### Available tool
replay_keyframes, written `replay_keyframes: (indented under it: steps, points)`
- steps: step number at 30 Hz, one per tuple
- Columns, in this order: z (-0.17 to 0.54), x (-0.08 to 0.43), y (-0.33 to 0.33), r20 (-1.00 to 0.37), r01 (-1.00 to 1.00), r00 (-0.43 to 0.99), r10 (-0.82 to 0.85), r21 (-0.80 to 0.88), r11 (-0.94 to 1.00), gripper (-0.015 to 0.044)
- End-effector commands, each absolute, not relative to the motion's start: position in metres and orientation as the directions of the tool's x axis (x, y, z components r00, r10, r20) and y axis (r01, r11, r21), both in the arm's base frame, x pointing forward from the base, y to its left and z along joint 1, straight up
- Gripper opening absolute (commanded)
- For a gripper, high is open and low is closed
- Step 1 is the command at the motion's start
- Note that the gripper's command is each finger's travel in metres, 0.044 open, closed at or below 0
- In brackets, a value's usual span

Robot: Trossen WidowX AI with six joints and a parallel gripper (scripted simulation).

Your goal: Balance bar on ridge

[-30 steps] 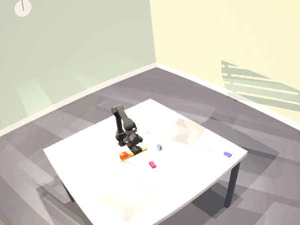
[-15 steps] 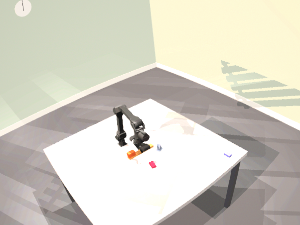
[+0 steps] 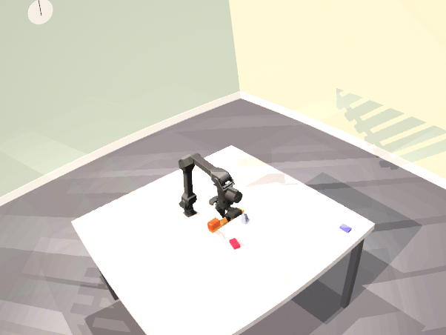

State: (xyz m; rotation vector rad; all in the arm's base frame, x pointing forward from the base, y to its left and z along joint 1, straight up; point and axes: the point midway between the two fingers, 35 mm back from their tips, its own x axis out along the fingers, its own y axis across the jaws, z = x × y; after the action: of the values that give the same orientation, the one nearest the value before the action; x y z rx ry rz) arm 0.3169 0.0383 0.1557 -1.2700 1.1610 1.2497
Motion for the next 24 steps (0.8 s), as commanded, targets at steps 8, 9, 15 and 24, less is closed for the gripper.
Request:
replay_keyframes:
  steps: [8,9,15,24]
  points:
    - [0.16,0.317,0.078,-0.999,-0.99,0.031,0.008,-0.032,-0.136,0.0]
    - [0.16,0.316,0.082,-0.999,-0.989,0.031,0.008,-0.032,-0.142,0.0]
    - [0.16,0.312,0.105,-0.999,-0.983,0.03,0.01,-0.032,-0.18,0.0]
    - [0.16,0.302,0.138,-0.999,-0.971,0.029,0.013,-0.032,-0.235,0.0]
